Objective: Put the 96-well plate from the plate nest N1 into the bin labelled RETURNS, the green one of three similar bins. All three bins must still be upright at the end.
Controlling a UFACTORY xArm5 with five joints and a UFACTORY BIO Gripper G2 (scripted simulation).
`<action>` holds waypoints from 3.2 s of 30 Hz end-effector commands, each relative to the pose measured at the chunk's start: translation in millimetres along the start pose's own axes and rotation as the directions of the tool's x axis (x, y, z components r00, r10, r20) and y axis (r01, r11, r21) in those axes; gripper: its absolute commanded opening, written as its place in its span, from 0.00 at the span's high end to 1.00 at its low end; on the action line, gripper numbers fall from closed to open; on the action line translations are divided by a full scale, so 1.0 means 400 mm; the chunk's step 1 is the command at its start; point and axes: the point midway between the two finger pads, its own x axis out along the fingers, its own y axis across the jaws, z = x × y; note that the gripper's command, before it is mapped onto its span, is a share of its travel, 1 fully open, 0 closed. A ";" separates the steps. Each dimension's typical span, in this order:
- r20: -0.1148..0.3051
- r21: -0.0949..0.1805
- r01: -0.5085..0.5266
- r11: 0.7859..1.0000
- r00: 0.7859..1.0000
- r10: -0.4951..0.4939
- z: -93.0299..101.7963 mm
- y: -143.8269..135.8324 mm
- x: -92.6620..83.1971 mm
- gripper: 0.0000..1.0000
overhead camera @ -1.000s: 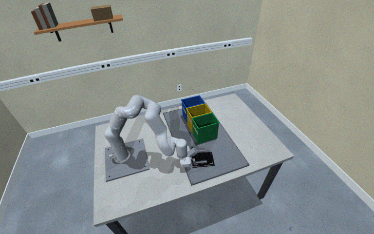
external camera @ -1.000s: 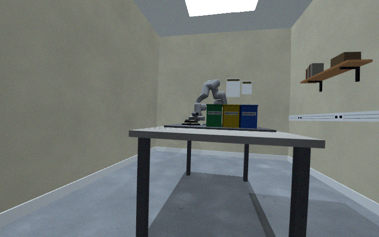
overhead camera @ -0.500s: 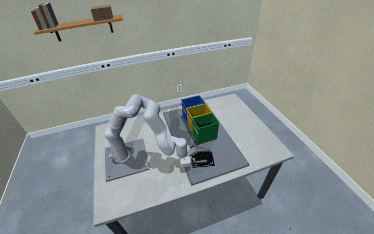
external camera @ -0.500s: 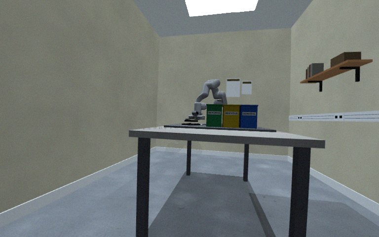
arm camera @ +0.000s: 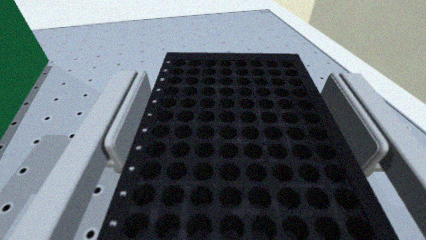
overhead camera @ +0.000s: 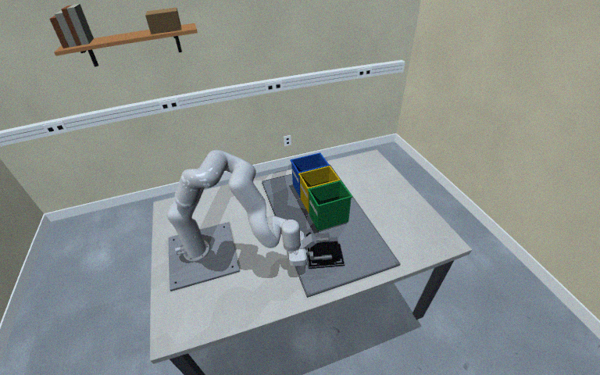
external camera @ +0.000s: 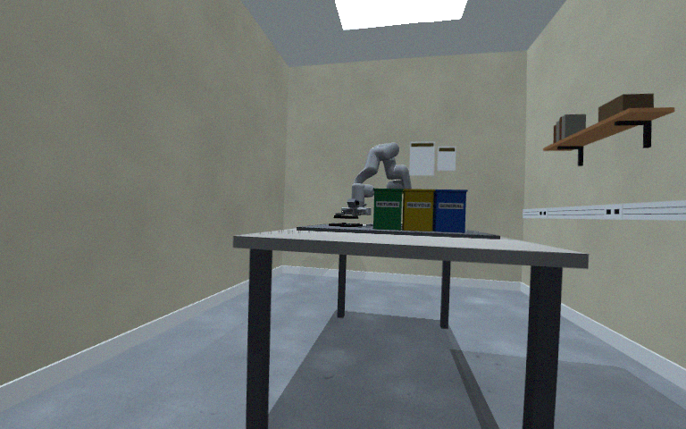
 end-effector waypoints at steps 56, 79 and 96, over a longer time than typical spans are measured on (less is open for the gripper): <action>0.005 -0.001 0.000 1.000 1.000 0.000 0.231 0.000 0.003 1.00; 0.005 -0.001 0.000 1.000 1.000 0.000 0.310 0.000 0.003 1.00; 0.005 -0.001 0.000 1.000 1.000 0.000 0.373 0.000 0.003 1.00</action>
